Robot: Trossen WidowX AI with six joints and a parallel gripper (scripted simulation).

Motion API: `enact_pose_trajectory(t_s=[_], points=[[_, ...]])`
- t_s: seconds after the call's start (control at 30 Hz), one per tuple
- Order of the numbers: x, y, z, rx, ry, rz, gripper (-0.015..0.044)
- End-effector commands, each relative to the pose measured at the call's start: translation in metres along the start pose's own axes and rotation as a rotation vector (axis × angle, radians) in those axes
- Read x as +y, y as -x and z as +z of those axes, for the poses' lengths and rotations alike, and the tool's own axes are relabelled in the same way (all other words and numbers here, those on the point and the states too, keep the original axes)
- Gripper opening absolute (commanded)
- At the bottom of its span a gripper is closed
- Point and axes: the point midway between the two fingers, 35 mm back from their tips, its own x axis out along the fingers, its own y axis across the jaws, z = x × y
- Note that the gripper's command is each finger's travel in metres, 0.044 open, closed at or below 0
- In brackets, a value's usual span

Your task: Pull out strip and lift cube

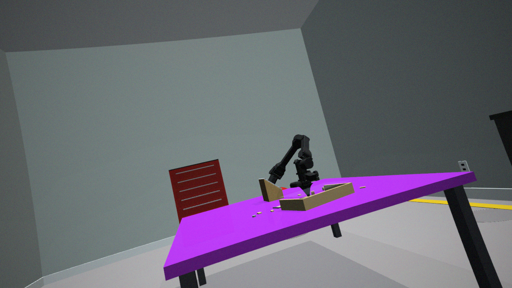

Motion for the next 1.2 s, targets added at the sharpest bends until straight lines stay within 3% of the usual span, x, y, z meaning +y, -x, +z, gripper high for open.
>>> enact_pose_trajectory(t_s=[0.0,1.17], points=[[-0.001,-0.002,-0.001,0.003,-0.007,-0.002,0.0000],[0.000,-0.004,-0.028,0.005,-0.008,-0.002,0.0000]])
